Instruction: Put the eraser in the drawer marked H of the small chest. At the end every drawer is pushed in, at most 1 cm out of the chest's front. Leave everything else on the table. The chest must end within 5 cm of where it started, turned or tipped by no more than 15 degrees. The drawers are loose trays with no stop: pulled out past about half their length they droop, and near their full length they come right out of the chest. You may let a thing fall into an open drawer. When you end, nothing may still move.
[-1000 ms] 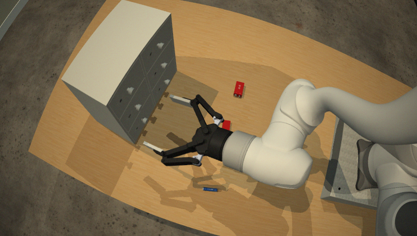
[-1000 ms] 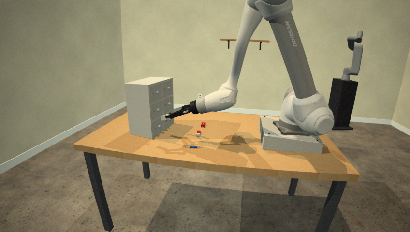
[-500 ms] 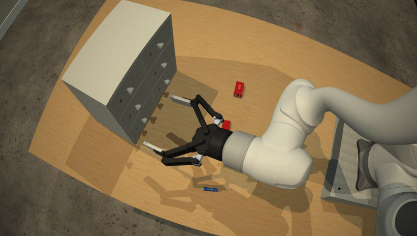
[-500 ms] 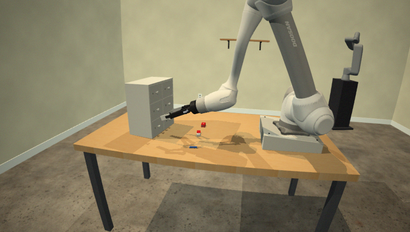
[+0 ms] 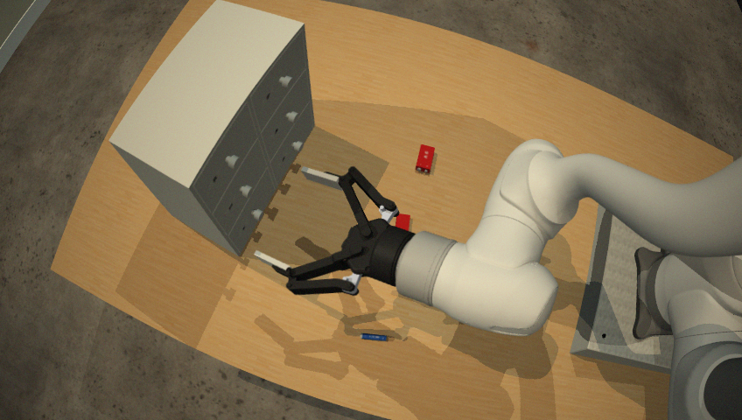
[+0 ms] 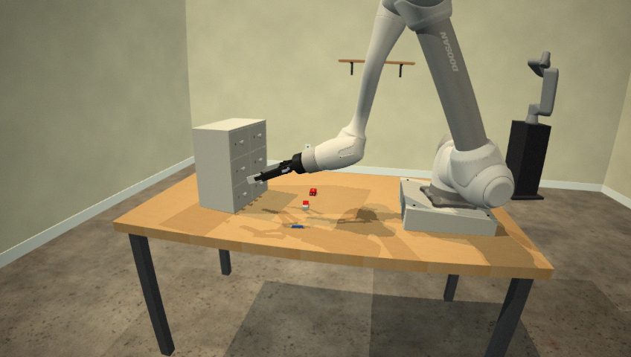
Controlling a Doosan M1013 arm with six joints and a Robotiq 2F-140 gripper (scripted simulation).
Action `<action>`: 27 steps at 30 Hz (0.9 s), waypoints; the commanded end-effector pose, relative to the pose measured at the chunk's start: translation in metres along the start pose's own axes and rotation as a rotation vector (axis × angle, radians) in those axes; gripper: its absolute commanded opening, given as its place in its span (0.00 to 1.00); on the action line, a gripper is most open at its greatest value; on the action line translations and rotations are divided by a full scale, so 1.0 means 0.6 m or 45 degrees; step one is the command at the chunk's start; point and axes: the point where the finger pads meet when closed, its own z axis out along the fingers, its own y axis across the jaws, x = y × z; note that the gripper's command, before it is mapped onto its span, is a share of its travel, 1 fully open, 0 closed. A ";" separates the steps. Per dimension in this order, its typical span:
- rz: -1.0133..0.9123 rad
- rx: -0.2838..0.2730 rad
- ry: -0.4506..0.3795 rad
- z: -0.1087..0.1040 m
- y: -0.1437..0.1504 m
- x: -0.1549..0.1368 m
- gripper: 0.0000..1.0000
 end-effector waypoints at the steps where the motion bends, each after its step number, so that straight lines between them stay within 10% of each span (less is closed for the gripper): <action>1: 0.000 0.000 0.000 -0.003 0.000 0.007 1.00; 27: 0.000 -0.001 -0.033 -0.011 0.000 0.020 1.00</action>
